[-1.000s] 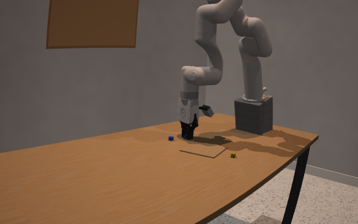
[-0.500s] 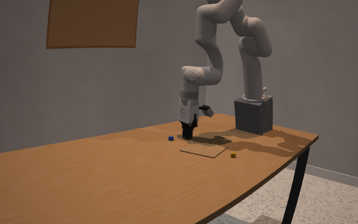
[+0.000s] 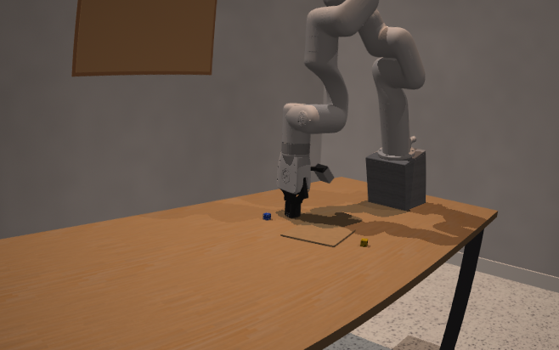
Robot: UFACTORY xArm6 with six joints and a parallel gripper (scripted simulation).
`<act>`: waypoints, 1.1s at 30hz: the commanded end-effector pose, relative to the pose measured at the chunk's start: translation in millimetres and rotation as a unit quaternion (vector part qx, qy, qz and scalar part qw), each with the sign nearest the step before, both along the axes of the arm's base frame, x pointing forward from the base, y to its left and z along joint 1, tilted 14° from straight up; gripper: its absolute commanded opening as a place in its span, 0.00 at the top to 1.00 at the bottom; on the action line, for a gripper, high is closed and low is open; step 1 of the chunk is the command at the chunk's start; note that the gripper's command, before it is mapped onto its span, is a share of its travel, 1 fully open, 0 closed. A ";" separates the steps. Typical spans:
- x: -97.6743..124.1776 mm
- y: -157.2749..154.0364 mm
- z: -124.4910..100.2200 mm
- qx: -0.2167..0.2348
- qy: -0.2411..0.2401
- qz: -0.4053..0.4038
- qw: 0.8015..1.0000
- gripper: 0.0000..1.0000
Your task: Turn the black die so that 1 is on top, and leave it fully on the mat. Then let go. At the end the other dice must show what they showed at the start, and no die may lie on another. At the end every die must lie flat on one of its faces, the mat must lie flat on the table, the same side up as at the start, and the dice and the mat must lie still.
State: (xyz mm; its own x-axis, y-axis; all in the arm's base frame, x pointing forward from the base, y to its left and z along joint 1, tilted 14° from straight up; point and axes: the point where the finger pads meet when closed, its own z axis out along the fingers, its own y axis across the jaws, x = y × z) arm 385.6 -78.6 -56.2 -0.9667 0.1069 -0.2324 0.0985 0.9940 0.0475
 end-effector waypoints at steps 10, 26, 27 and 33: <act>0.8 -0.2 0.8 0.000 -0.001 0.000 1.000 0.89; -0.3 -0.3 5.2 0.000 -0.001 0.000 1.000 0.89; -0.3 -0.3 5.2 0.000 -0.001 0.000 1.000 0.89; -3.0 -0.6 16.4 0.000 -0.001 0.000 1.000 0.89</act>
State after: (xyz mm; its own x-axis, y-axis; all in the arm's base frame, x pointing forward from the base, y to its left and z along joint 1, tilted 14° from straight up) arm 383.0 -78.8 -46.5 -0.9659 0.1069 -0.2356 0.0984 0.9940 0.0475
